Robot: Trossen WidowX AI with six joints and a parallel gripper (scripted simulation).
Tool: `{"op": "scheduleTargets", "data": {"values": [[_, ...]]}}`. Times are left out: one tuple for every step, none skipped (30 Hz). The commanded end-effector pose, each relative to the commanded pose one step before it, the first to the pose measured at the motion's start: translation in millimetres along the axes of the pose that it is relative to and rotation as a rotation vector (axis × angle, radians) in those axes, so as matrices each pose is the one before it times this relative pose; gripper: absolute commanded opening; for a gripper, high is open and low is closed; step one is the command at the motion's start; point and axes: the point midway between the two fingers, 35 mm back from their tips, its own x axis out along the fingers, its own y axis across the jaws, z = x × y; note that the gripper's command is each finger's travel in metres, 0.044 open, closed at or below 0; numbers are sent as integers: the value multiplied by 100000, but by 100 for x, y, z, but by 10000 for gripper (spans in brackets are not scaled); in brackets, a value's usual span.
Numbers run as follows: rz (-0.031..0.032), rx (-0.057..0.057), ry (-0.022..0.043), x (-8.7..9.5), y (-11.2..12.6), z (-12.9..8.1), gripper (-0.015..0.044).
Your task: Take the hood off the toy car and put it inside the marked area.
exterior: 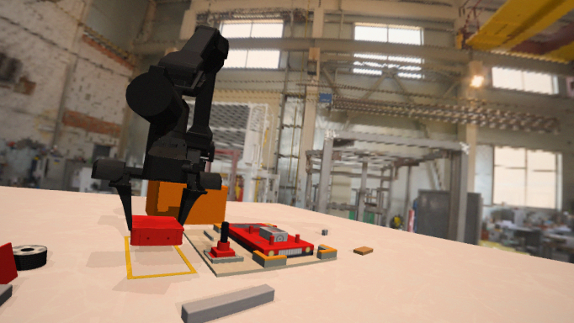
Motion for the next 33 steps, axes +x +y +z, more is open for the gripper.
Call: {"op": "scheduleTargets", "data": {"values": [[928, 549, 1237, 634, 206, -379, 0], [0, 0, 0, 0, 0, 0, 0], [0, 0, 0, 0, 0, 0, 0], [0, 0, 0, 0, -3, 5, 0], [0, 0, 0, 0, -3, 5, 0], [0, 0, 0, 0, 0, 0, 0], [0, 0, 0, 0, 0, 0, 0], [0, 0, 0, 0, 0, 0, 0], [0, 0, 0, 8, 0, 0, 0], [0, 0, 0, 16, 0, 0, 0], [0, 0, 0, 24, 0, 0, 0], [0, 0, 0, 33, 0, 1, 0], [0, 0, 0, 40, -1, 1, 0], [0, 0, 0, 46, -1, 1, 0], [0, 0, 0, 49, -1, 1, 0], [0, 0, 0, 49, -1, 1, 0], [0, 0, 0, 49, -1, 0, 0], [0, 0, 0, 49, -1, 0, 0], [0, 0, 0, 49, 0, 0, 0], [0, 0, 0, 49, 0, 0, 0], [0, 0, 0, 49, 0, 0, 0], [0, 0, 0, 49, 0, 0, 0], [0, 0, 0, 49, 0, 0, 0], [0, 0, 0, 49, 0, 0, 0], [0, 0, 0, 49, 0, 0, 0], [0, 0, 0, 49, 0, 0, 0], [0, 0, 0, 49, 0, -1, 0], [0, 0, 0, 49, 0, -1, 0], [0, 0, 0, 49, 0, -1, 0], [0, 0, 0, 49, 0, -1, 0], [0, 0, 0, 49, 0, -1, 0], [0, 0, 0, 49, 0, -1, 0], [0, 0, 0, 49, 0, -1, 0]]}}
